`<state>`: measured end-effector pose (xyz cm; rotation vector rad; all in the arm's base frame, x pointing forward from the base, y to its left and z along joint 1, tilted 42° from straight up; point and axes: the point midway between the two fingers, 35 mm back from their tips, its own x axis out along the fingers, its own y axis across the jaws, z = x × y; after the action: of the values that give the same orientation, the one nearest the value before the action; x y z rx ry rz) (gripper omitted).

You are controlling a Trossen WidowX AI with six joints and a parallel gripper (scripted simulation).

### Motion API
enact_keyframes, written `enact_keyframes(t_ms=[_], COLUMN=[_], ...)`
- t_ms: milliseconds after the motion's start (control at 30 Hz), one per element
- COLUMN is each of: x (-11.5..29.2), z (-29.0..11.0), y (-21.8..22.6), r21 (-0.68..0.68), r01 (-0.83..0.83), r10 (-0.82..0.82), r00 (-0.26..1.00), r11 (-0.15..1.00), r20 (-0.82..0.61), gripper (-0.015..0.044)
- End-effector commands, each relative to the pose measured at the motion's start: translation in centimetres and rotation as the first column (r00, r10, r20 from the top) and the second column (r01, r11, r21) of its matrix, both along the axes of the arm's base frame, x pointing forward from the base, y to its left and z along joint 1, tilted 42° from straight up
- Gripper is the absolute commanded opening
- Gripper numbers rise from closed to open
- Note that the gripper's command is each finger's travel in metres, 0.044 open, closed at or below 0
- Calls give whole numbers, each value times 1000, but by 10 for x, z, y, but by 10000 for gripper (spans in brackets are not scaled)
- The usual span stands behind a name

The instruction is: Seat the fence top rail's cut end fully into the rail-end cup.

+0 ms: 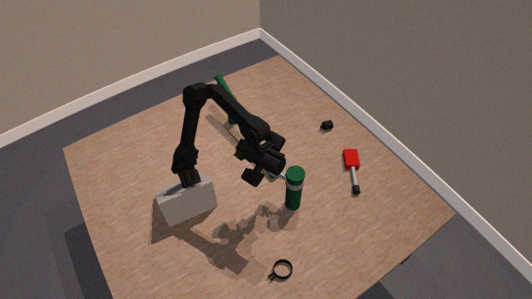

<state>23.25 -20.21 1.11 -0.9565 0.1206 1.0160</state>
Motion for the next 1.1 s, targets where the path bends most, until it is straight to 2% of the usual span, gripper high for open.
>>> enact_keyframes(t_ms=[0,200,1067], x=[-2,1,21], z=[-3,-24,-42], y=[0,17,39], r21=[-11,-3,-28], r01=[-23,-38,-59], r10=[24,38,61], r00=[1000,999,997], r11=[1000,999,998], r20=[17,35,49], gripper=[440,440,440])
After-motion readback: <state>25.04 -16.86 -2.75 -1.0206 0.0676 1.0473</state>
